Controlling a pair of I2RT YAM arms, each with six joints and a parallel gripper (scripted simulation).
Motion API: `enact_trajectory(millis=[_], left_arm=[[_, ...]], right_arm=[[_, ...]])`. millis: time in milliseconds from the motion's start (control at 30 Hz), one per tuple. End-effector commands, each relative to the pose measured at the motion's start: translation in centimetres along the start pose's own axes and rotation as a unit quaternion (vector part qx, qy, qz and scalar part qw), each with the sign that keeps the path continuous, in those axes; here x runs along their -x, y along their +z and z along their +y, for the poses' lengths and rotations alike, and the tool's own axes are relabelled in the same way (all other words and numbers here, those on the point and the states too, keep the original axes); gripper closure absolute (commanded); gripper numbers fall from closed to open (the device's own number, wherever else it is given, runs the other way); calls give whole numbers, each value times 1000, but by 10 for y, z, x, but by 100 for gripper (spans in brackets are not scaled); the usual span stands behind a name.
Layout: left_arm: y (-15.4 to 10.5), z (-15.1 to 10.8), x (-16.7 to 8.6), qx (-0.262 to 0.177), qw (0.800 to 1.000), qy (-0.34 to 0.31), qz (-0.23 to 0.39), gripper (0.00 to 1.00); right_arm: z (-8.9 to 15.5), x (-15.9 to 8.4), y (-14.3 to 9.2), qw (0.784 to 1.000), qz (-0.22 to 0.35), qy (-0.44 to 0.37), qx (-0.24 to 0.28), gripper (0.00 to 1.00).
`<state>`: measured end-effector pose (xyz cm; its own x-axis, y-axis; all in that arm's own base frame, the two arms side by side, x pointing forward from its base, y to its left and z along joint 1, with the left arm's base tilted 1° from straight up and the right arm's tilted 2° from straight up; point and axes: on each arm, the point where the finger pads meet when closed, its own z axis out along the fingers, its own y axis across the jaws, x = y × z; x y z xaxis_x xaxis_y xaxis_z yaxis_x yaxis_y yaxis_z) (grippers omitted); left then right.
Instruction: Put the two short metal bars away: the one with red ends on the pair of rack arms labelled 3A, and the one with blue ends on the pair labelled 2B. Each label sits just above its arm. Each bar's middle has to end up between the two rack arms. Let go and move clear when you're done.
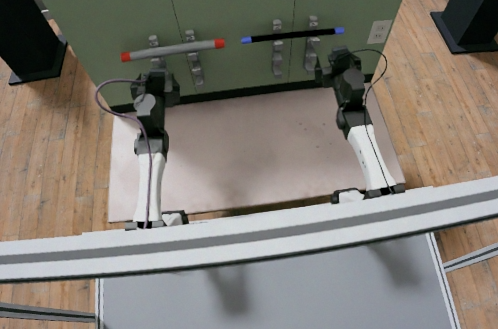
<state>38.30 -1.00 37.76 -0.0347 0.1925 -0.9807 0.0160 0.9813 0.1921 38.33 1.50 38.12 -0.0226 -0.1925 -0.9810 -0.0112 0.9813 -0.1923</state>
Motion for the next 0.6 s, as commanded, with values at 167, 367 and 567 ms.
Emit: enact_trajectory(millis=[167,367,567], left_arm=[[-2,-5,-5,7,998,65,-8,0],[-2,-8,-8,8,996,91,-8,0],[-2,-12,-13,9,991,130,-8,0]], right_arm=[[9,-7,-3,998,-6,-66,-6,0],[13,-9,-3,996,-7,-92,-6,0],[19,-13,-3,991,-9,-132,-6,0]])
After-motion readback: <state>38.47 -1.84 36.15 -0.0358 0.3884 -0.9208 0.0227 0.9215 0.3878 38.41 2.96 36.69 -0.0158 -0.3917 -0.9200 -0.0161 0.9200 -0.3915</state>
